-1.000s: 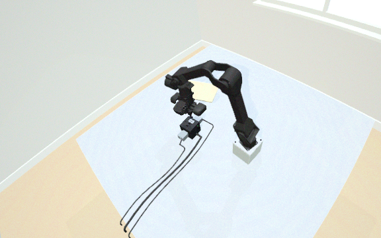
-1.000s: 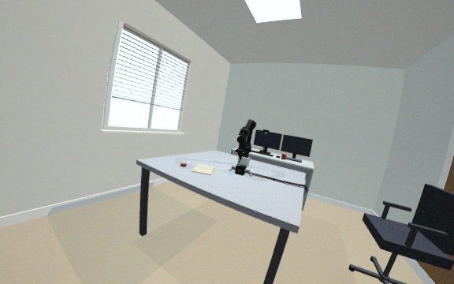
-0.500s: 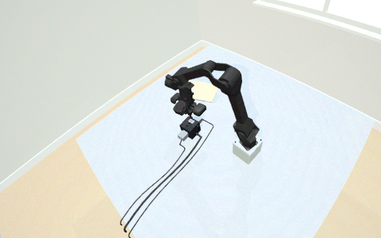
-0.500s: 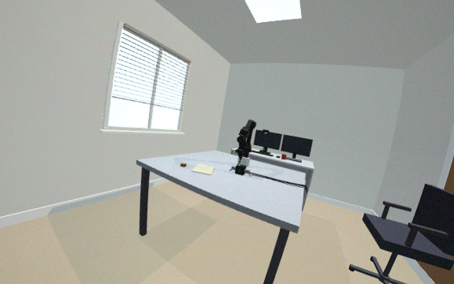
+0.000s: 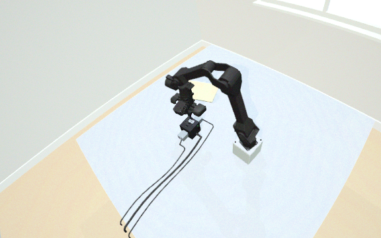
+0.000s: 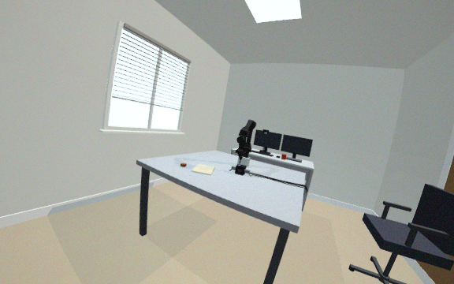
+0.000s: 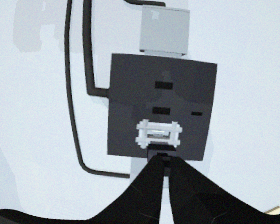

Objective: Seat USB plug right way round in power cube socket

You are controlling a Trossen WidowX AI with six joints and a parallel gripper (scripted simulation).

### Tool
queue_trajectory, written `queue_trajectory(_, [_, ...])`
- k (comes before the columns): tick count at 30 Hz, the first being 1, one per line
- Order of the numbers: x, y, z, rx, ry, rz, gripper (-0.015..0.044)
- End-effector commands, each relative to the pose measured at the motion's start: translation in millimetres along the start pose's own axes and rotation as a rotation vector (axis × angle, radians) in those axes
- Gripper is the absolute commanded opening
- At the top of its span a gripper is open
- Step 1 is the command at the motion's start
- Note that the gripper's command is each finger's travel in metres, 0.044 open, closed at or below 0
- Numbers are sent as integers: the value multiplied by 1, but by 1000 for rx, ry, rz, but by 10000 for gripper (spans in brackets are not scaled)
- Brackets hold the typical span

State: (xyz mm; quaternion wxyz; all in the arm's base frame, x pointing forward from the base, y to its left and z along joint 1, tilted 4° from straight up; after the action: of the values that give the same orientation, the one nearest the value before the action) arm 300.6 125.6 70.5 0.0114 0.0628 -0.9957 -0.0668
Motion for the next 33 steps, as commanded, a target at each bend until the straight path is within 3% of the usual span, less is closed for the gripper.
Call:
queue_trajectory(1, [0, 1, 1, -9, 1, 4, 0])
queue_trajectory(33, [0, 2, 5, -19, 2, 6, 0])
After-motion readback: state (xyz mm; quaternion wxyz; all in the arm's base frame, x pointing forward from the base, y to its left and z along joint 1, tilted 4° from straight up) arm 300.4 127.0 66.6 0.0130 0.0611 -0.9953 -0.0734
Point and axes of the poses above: the point midway between the two fingers, 35 mm back from their tips, its own z axis out along the fingers, its own x axis across the jaws, y = z × x, the point moved 1 cm from there along -z, back along the fingers, and after that the axes turned 11 degrees about z, right-handed, at the moved point
